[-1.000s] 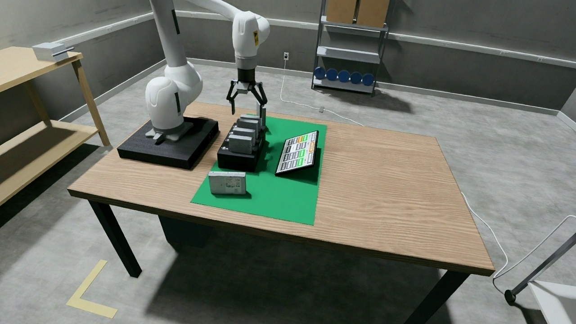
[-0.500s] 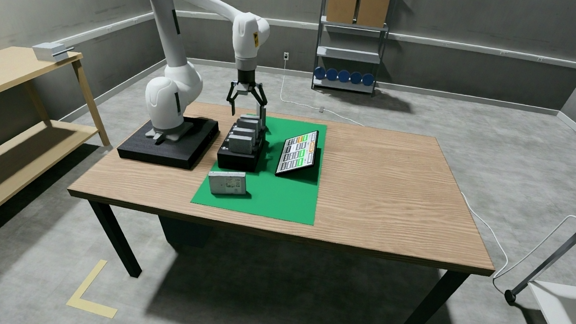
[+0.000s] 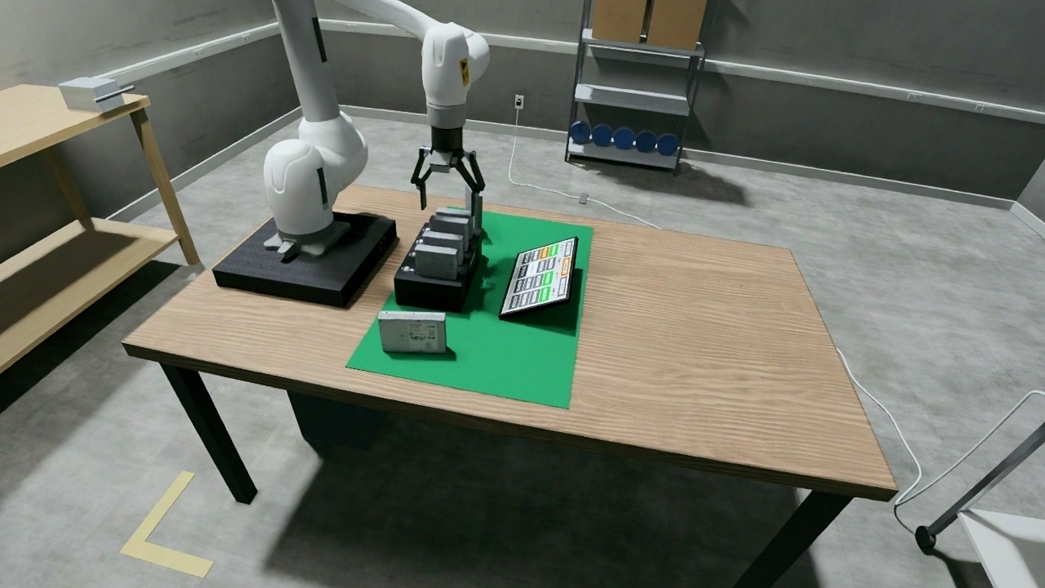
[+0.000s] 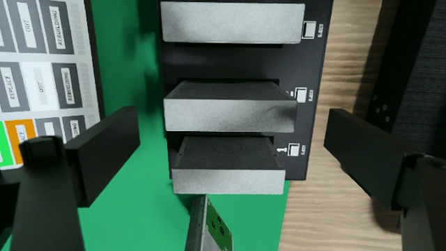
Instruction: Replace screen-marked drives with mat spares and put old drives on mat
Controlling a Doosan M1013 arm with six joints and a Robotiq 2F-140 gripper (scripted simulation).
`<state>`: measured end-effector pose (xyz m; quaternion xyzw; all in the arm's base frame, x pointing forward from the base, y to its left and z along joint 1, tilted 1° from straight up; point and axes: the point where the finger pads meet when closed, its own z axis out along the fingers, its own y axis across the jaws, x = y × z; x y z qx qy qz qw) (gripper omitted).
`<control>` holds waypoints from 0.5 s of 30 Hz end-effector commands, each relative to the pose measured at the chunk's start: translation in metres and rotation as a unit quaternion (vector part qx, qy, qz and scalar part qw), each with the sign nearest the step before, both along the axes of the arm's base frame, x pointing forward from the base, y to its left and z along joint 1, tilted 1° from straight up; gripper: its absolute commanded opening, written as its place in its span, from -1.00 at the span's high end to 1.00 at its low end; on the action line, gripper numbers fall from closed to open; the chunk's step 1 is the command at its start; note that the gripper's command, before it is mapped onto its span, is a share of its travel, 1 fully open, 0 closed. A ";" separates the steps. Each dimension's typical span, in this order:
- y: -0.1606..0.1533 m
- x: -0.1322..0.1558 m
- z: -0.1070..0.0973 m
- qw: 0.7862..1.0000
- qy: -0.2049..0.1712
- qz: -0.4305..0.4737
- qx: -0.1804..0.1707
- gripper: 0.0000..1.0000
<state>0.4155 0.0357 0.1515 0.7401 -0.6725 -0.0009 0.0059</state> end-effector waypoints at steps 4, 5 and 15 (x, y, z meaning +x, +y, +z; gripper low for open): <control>0.000 0.000 0.000 1.000 0.000 0.000 0.000 -0.78; 0.000 0.000 0.000 1.000 0.000 0.000 0.000 -0.78; 0.000 0.000 -0.001 1.000 0.000 0.000 0.000 -0.78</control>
